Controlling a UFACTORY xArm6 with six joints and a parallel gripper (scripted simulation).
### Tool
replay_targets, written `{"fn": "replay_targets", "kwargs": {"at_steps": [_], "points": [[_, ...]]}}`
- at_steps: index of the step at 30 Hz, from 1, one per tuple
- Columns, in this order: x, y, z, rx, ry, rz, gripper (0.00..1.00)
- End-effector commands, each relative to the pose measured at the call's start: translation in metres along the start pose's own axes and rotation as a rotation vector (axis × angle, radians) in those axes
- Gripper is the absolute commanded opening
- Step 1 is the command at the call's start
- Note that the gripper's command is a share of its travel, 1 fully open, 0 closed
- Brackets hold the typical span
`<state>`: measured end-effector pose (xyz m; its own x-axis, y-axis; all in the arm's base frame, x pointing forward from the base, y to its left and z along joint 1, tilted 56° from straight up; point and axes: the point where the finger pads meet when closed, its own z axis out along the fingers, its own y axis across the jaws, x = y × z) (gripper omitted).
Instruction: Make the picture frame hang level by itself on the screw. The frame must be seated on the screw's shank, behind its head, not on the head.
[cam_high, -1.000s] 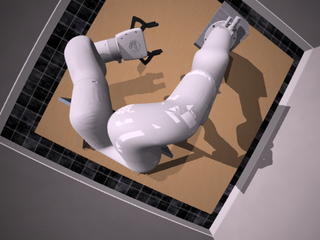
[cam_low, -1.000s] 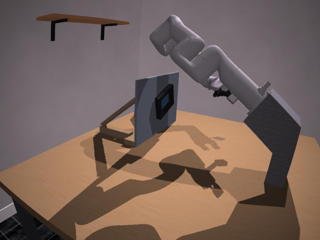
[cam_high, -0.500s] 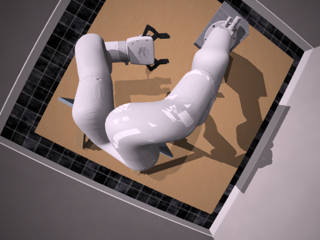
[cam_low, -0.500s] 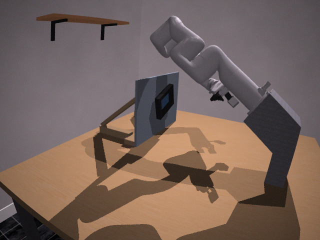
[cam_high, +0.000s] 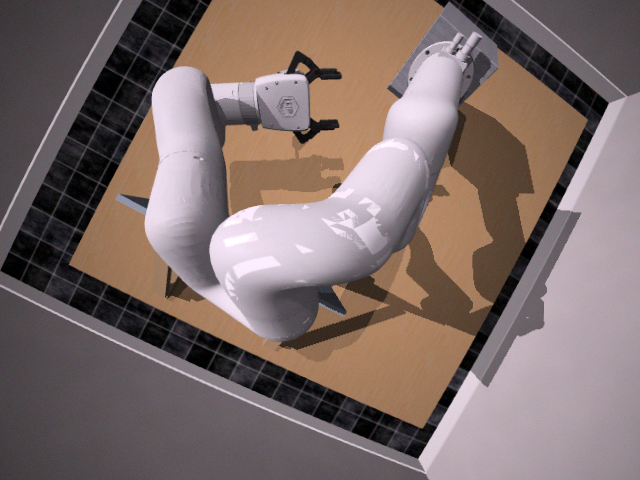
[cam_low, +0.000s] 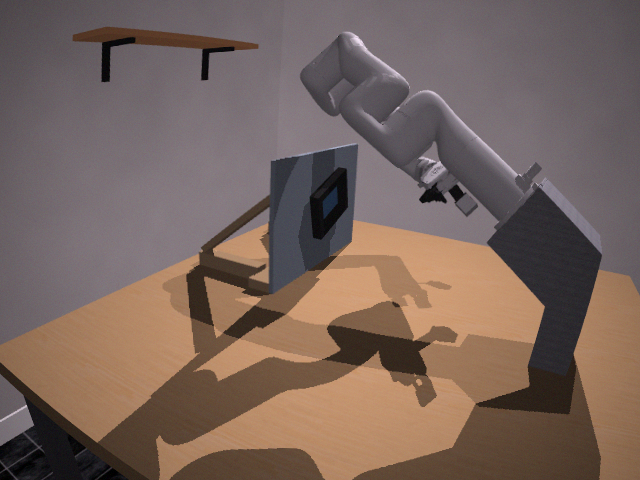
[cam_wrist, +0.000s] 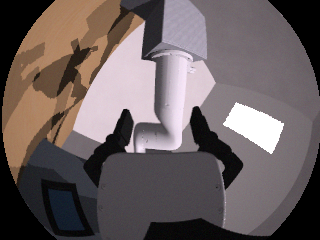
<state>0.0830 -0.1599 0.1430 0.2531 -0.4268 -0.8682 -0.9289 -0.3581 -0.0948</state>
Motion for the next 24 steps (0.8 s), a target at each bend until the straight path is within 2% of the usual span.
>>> {"fn": "replay_targets", "kwargs": {"at_steps": [1,7,10,16,22,24], "points": [[-0.003,-0.007,0.005,0.027,-0.025,0.01,1.0],[-0.009,-0.017,0.012,0.067,-0.063,0.025,1.0],[-0.014,-0.028,0.018,0.108,-0.105,0.039,1.0],[-0.03,-0.058,0.031,0.213,-0.22,0.08,1.0],[-0.052,-0.096,0.039,0.344,-0.38,0.13,1.0],[-0.052,-0.096,0.039,0.344,-0.38,0.13,1.0]]}}
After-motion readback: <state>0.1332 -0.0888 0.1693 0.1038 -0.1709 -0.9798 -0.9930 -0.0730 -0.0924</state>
